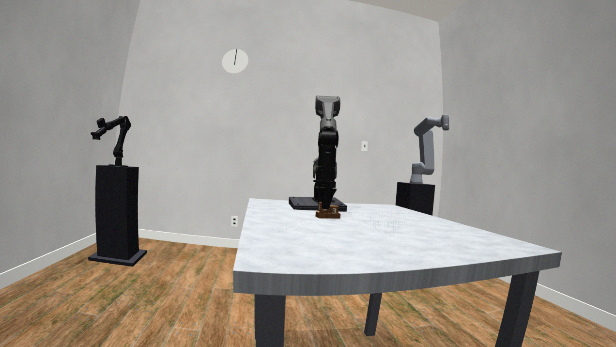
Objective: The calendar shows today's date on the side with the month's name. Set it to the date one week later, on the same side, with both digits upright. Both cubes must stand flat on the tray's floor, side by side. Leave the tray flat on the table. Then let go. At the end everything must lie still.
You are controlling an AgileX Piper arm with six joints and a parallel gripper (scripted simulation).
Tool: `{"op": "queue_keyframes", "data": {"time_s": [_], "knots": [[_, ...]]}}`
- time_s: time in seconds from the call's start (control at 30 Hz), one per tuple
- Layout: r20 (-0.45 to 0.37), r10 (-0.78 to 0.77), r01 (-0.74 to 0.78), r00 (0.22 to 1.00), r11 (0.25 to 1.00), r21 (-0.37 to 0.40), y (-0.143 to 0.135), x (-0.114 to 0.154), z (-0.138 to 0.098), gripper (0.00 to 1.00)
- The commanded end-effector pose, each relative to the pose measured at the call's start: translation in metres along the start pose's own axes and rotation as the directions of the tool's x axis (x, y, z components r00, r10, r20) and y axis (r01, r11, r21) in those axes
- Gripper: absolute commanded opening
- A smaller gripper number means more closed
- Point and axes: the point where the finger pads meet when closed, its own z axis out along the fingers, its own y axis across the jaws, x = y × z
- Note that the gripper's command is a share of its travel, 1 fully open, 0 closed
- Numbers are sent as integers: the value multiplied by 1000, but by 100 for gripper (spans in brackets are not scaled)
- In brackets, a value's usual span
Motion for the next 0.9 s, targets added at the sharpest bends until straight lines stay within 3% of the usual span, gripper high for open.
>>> {"op": "queue_keyframes", "data": {"time_s": [0.0, 0.87], "knots": [[1, 1, -1, 1000, 1000, 2, 0, 0, 1, 34], [0, 1, -1, 1000, 1000, 4, -1, 0, 6, 34]]}}
